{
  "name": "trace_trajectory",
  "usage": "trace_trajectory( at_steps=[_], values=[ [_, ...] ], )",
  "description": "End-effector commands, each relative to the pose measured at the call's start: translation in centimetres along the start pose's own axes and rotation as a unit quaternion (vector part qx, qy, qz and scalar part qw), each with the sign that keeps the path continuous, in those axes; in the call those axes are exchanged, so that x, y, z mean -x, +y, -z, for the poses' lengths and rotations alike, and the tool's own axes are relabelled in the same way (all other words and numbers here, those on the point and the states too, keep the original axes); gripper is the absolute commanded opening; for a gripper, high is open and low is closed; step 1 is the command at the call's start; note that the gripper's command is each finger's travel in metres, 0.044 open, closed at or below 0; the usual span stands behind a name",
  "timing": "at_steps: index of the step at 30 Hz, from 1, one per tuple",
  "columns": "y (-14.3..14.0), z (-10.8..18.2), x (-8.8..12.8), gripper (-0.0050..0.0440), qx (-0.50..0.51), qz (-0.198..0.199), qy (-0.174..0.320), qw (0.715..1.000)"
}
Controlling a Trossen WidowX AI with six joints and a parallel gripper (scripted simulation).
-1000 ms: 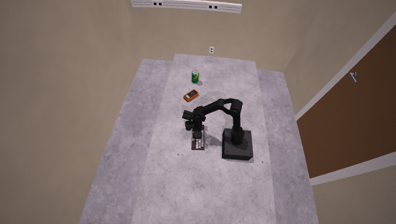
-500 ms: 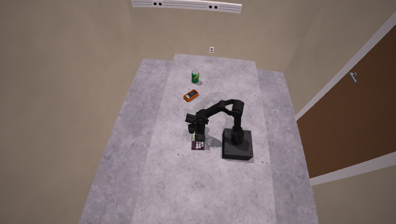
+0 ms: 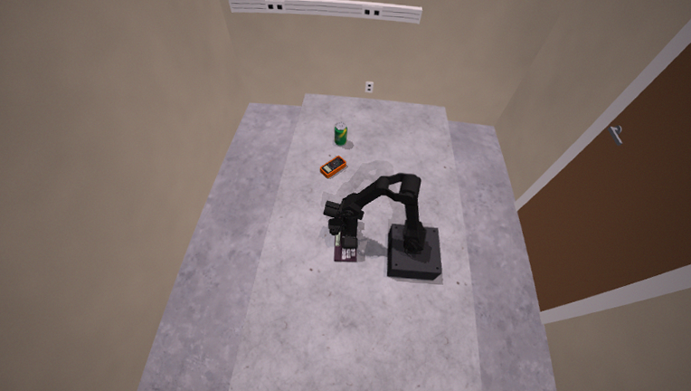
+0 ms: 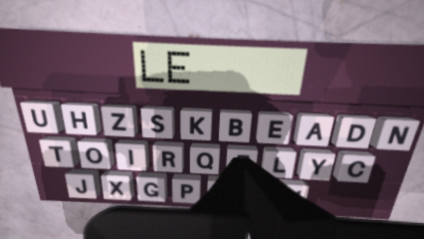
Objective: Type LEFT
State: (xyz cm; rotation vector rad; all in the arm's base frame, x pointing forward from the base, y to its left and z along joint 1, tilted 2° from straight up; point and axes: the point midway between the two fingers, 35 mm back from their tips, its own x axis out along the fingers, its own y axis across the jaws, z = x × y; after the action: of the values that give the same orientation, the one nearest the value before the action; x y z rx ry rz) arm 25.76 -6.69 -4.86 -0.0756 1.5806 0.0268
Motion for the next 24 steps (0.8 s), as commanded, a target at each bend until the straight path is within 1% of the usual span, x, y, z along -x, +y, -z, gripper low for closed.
trace_trajectory(
  at_steps=[1, 13, 21, 24],
  values=[
    [-0.09, -0.07, -0.33, -0.0050, -0.002, 0.001, -0.003, 1.000],
    [-0.22, -0.56, 0.12, -0.0050, -0.001, 0.004, -0.012, 1.000],
    [-0.22, -0.56, 0.06, -0.0050, -0.001, 0.004, -0.012, 1.000],
    [-0.14, -0.25, -0.31, -0.0050, -0.001, 0.002, -0.006, 1.000]
  ],
)
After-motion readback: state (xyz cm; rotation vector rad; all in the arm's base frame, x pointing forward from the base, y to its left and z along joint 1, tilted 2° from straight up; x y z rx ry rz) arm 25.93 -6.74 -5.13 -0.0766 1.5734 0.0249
